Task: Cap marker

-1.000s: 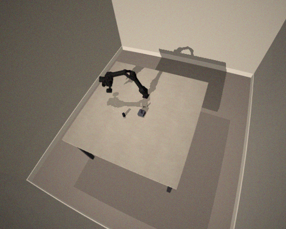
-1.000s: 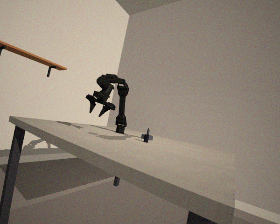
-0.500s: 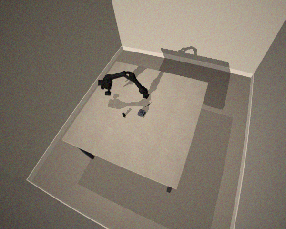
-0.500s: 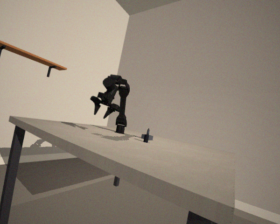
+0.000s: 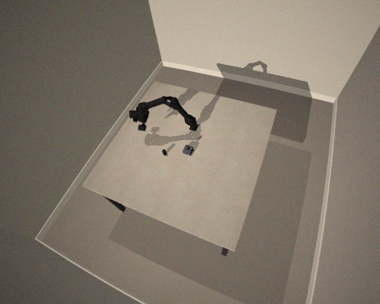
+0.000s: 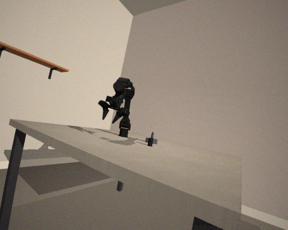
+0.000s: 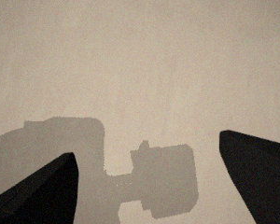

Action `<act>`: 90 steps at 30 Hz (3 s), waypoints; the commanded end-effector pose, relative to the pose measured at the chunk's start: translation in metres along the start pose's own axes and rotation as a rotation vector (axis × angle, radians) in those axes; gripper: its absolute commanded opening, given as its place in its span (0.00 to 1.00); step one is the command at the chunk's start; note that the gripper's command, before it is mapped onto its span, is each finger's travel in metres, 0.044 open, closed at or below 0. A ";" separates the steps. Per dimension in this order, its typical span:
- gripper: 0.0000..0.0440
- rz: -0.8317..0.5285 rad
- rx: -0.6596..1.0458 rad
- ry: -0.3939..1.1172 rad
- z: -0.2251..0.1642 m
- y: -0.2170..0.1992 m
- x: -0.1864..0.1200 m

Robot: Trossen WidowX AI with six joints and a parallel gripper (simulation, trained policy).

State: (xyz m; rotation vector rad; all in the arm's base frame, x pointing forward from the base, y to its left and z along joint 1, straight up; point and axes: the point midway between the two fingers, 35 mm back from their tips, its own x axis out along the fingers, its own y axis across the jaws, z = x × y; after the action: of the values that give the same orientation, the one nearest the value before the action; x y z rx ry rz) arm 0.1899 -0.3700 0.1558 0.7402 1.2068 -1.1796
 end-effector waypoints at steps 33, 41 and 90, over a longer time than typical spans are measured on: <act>0.71 0.054 0.126 0.024 -0.017 0.092 -0.011; 0.71 0.068 0.151 0.039 -0.024 0.112 -0.014; 0.68 0.108 0.125 0.253 -0.131 0.218 -0.038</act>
State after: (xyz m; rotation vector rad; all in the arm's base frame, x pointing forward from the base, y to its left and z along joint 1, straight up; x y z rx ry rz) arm 0.3593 -0.1882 0.1292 1.0516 1.2708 -1.1083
